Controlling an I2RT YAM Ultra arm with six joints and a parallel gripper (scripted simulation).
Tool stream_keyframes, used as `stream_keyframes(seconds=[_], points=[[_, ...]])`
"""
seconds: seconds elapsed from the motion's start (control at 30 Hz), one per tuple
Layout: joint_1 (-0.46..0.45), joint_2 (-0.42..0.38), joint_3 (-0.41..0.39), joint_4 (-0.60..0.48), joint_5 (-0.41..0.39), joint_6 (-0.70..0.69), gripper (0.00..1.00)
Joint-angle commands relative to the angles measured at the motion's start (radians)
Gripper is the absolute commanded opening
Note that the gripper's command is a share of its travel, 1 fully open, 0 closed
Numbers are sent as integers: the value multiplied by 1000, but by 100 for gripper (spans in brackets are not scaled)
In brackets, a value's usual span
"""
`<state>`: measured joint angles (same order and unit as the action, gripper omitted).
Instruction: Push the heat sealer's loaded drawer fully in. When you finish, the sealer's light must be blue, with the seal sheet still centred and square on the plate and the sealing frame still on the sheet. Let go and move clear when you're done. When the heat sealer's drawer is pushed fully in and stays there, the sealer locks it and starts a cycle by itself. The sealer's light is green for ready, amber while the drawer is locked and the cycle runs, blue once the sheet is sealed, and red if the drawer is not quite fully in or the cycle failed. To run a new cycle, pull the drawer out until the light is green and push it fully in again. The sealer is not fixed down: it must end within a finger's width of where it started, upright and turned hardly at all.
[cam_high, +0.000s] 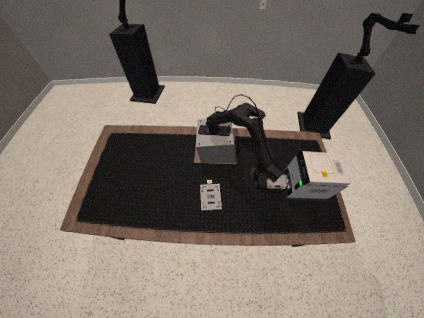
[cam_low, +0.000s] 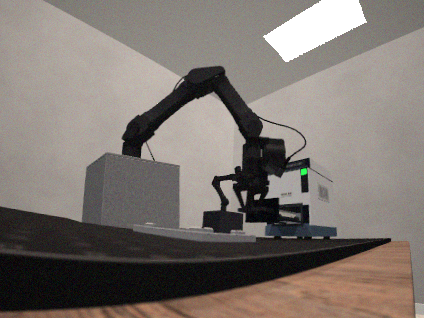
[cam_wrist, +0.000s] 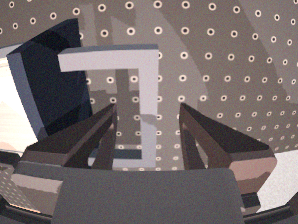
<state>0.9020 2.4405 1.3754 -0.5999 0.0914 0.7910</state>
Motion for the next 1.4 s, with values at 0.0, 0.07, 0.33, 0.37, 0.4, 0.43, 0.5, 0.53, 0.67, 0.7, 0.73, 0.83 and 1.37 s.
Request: stream_keyframes(seconds=[0.0, 0.07, 0.33, 0.37, 0.4, 0.43, 0.5, 0.53, 0.67, 0.7, 0.73, 0.83, 1.37], points=[[-3, -30, 6, 10, 17, -10, 45], [-3, -30, 6, 10, 17, -10, 45], [-3, -30, 6, 10, 17, -10, 45], [-3, -30, 6, 10, 17, -10, 45], [-3, -30, 6, 10, 17, -10, 45], [-3, -30, 6, 10, 17, -10, 45], [-3, -30, 6, 10, 17, -10, 45], [-3, -30, 6, 10, 17, -10, 45], [-3, -30, 6, 10, 17, -10, 45], [-3, -30, 6, 10, 17, -10, 45], [-3, -30, 6, 10, 17, -10, 45], [-3, -30, 6, 10, 17, -10, 45], [-3, -30, 6, 10, 17, -9, 19]])
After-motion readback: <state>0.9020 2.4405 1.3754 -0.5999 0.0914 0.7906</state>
